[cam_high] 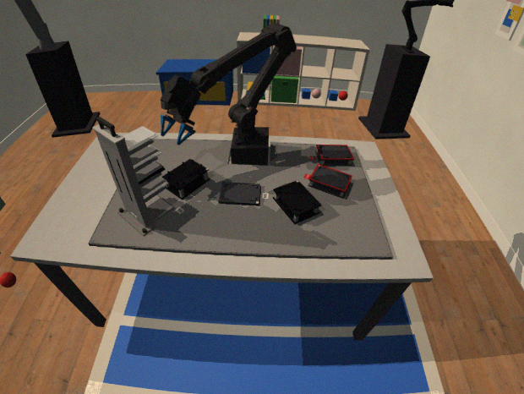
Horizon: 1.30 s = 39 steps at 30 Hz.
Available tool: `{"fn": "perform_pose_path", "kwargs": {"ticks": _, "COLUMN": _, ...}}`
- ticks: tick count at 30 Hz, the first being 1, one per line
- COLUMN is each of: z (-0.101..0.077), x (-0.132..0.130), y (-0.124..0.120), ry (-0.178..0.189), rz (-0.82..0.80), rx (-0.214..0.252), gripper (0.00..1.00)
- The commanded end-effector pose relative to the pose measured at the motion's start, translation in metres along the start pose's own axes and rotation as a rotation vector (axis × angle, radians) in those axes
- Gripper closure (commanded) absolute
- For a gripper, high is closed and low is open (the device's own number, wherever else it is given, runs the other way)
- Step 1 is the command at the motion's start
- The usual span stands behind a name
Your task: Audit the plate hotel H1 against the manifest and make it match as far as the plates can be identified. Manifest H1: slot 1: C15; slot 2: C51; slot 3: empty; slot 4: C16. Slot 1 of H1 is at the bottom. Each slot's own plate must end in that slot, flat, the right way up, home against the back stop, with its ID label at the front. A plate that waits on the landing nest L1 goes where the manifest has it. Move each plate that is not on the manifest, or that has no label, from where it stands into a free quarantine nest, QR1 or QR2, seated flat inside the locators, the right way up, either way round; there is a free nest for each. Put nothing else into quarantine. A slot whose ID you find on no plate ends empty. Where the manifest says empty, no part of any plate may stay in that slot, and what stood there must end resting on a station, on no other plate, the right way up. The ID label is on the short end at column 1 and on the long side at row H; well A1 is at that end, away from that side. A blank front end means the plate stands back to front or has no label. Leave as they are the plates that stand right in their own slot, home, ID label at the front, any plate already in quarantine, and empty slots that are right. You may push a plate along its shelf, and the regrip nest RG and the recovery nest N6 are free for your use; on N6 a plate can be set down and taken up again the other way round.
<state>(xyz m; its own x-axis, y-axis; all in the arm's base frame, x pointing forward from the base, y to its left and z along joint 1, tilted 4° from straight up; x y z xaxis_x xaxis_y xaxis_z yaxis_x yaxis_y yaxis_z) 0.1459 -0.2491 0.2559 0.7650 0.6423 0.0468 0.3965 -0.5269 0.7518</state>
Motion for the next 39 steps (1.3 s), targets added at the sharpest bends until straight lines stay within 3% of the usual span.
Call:
{"fn": "perform_pose_path", "kwargs": {"ticks": 1, "z": -0.010, "x": -0.002, "y": 0.007, "ry": -0.008, "rz": -0.012, "rx": -0.031, "gripper": 0.00}}
{"fn": "perform_pose_path", "kwargs": {"ticks": 2, "z": -0.014, "x": -0.003, "y": 0.013, "ry": -0.010, "rz": -0.016, "rx": -0.050, "gripper": 0.00}}
{"fn": "perform_pose_path", "kwargs": {"ticks": 3, "z": -0.012, "x": -0.002, "y": 0.003, "ry": -0.008, "rz": -0.011, "rx": -0.029, "gripper": 0.00}}
{"fn": "perform_pose_path", "kwargs": {"ticks": 6, "z": -0.015, "x": -0.003, "y": 0.000, "ry": -0.008, "rz": -0.011, "rx": -0.028, "gripper": 0.00}}
{"fn": "perform_pose_path", "kwargs": {"ticks": 8, "z": -0.012, "x": -0.001, "y": 0.002, "ry": -0.008, "rz": -0.023, "rx": -0.058, "gripper": 0.00}}
{"fn": "perform_pose_path", "kwargs": {"ticks": 9, "z": -0.005, "x": -0.002, "y": -0.002, "ry": -0.003, "rz": -0.018, "rx": -0.036, "gripper": 0.00}}
{"fn": "perform_pose_path", "kwargs": {"ticks": 18, "z": 0.004, "x": -0.002, "y": -0.010, "ry": -0.002, "rz": -0.016, "rx": -0.035, "gripper": 0.00}}
{"fn": "perform_pose_path", "kwargs": {"ticks": 19, "z": 0.000, "x": -0.003, "y": 0.002, "ry": -0.005, "rz": -0.021, "rx": -0.062, "gripper": 0.00}}
{"fn": "perform_pose_path", "kwargs": {"ticks": 20, "z": 0.006, "x": -0.002, "y": -0.013, "ry": -0.002, "rz": -0.016, "rx": -0.035, "gripper": 0.00}}
{"fn": "perform_pose_path", "kwargs": {"ticks": 33, "z": 0.021, "x": -0.003, "y": -0.028, "ry": -0.001, "rz": -0.016, "rx": -0.034, "gripper": 0.00}}
{"fn": "perform_pose_path", "kwargs": {"ticks": 35, "z": 0.021, "x": -0.003, "y": -0.028, "ry": -0.001, "rz": -0.016, "rx": -0.034, "gripper": 0.00}}
{"fn": "perform_pose_path", "kwargs": {"ticks": 36, "z": 0.018, "x": -0.004, "y": -0.013, "ry": -0.004, "rz": -0.022, "rx": -0.066, "gripper": 0.00}}
{"fn": "perform_pose_path", "kwargs": {"ticks": 37, "z": 0.023, "x": -0.003, "y": -0.029, "ry": -0.001, "rz": -0.016, "rx": -0.037, "gripper": 0.00}}
{"fn": "perform_pose_path", "kwargs": {"ticks": 39, "z": 0.026, "x": -0.003, "y": -0.033, "ry": 0.000, "rz": -0.016, "rx": -0.034, "gripper": 0.00}}
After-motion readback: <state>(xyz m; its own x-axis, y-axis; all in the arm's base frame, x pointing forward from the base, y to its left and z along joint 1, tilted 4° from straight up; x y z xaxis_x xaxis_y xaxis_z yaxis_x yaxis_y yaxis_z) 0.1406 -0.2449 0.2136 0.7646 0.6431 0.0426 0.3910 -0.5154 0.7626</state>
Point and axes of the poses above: the point where the finger pads meet when closed, its own z axis out along the fingers, its own x axis across the jaws, y = z × x, the point moved 10 cm from there along -z, back along the fingers, and after that the axes turned 4 degrees about z, right-handed, at the moved point
